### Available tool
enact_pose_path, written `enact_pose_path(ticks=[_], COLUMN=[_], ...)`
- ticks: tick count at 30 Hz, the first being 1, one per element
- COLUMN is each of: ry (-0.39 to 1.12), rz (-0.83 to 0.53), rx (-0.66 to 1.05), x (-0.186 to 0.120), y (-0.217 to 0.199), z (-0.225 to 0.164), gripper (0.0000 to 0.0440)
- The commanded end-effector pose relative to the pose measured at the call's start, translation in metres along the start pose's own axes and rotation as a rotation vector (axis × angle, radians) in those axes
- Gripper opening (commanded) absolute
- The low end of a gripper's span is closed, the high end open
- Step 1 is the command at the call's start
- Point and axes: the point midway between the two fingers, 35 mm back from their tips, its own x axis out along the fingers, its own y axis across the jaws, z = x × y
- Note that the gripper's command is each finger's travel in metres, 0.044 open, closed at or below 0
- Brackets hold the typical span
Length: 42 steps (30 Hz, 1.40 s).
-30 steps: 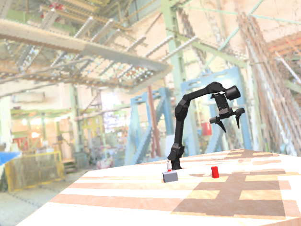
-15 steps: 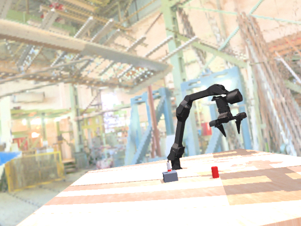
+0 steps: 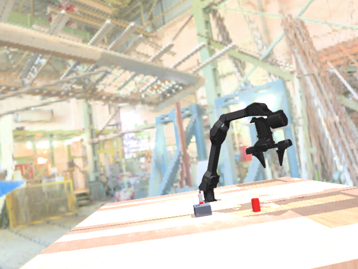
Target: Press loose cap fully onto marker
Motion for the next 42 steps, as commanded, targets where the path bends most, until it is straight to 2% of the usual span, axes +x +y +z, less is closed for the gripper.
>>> enact_pose_path(ticks=[1, 25, 42], ry=[-0.013, -0.054, -0.057], rz=[-0.007, -0.076, -0.117], rx=[0.024, 0.15, 0.182], x=[0.001, 0.027, 0.055], y=[0.0, -0.008, -0.015], z=[0.013, 0.088, 0.125], gripper=[0.0334, 0.0326, 0.0311])
